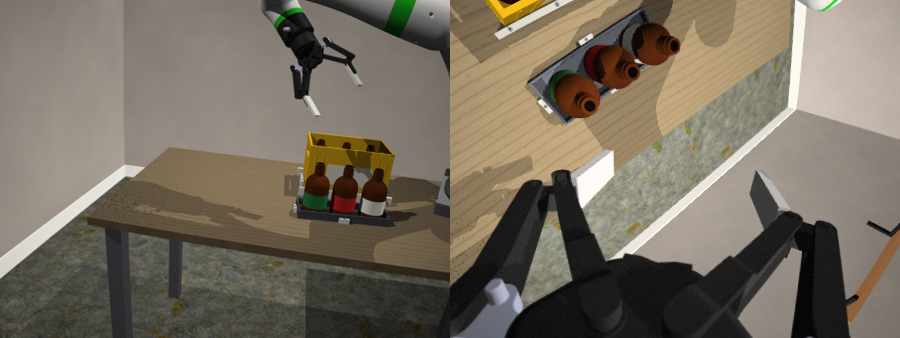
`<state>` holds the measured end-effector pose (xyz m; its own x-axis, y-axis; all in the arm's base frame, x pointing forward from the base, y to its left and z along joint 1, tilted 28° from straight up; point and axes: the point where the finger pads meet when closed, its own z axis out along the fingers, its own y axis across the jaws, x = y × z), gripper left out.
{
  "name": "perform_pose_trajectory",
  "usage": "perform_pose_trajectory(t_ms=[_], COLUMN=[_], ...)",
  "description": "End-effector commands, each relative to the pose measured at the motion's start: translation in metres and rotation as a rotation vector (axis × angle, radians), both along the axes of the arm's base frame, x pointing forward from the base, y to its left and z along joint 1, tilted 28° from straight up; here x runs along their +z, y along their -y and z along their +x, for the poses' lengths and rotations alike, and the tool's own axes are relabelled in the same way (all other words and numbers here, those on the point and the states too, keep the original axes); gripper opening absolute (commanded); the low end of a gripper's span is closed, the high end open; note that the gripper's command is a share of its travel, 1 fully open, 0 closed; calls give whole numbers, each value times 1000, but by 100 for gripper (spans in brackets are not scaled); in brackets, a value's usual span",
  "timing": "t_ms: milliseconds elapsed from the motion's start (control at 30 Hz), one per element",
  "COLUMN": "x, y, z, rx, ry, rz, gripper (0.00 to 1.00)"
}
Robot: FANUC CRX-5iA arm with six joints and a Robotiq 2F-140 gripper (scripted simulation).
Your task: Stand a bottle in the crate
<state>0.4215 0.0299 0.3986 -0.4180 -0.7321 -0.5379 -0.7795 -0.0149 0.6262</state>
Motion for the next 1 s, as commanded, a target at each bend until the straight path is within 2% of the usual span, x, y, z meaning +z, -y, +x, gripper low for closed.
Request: perform_pose_trajectory(t_ms=[0, 567, 967], x=[0, 0, -49], y=[0, 0, 33], z=[0, 0, 17], rx=[0, -3, -444], ry=[0, -1, -189], rz=[0, -1, -170], gripper=[100, 100, 100])
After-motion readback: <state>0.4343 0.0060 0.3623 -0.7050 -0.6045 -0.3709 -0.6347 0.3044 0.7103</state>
